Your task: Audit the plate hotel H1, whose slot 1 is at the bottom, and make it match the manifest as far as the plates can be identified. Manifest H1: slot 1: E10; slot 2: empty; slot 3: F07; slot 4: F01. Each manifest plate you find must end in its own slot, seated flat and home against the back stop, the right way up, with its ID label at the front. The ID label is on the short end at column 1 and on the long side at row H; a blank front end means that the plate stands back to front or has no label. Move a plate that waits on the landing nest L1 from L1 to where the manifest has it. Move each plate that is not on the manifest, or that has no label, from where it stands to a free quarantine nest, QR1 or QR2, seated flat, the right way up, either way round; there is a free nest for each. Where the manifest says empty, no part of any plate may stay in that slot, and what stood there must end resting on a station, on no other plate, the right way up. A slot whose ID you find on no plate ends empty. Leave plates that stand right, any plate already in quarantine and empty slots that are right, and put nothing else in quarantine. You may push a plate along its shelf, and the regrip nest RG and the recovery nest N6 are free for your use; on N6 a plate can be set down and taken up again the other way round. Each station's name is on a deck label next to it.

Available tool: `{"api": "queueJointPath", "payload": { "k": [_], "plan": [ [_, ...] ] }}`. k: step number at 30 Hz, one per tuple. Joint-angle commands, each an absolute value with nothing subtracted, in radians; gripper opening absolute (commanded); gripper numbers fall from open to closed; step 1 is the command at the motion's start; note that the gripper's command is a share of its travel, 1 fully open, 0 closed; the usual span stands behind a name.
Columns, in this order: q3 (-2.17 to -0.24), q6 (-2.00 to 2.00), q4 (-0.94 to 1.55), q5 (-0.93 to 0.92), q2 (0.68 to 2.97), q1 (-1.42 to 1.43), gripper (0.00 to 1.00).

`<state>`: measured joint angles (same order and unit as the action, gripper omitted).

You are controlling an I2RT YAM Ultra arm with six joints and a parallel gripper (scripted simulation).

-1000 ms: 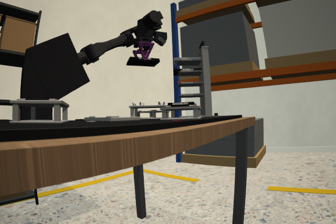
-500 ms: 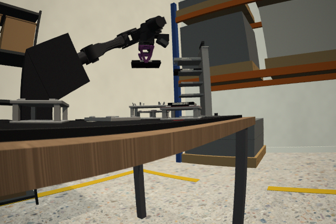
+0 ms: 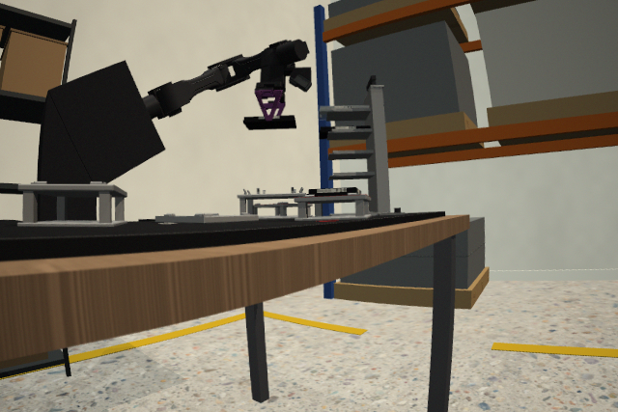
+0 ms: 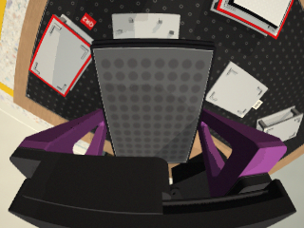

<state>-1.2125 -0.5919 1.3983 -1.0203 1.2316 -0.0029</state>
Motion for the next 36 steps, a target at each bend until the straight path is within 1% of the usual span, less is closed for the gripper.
{"api": "queueJointPath", "payload": {
  "k": [1,4,26,28,36],
  "plan": [
    [-1.231,-0.515,1.390,-1.017,1.197,0.011,0.86],
    [-1.236,-0.491,1.387,-1.014,1.184,0.024,0.86],
    [-1.073,-0.107,0.947,-0.924,1.142,0.258,0.86],
    [-1.073,-0.107,0.947,-0.924,1.142,0.258,0.86],
    [-1.020,0.003,0.801,-0.878,1.148,0.340,0.86]
  ]
}}
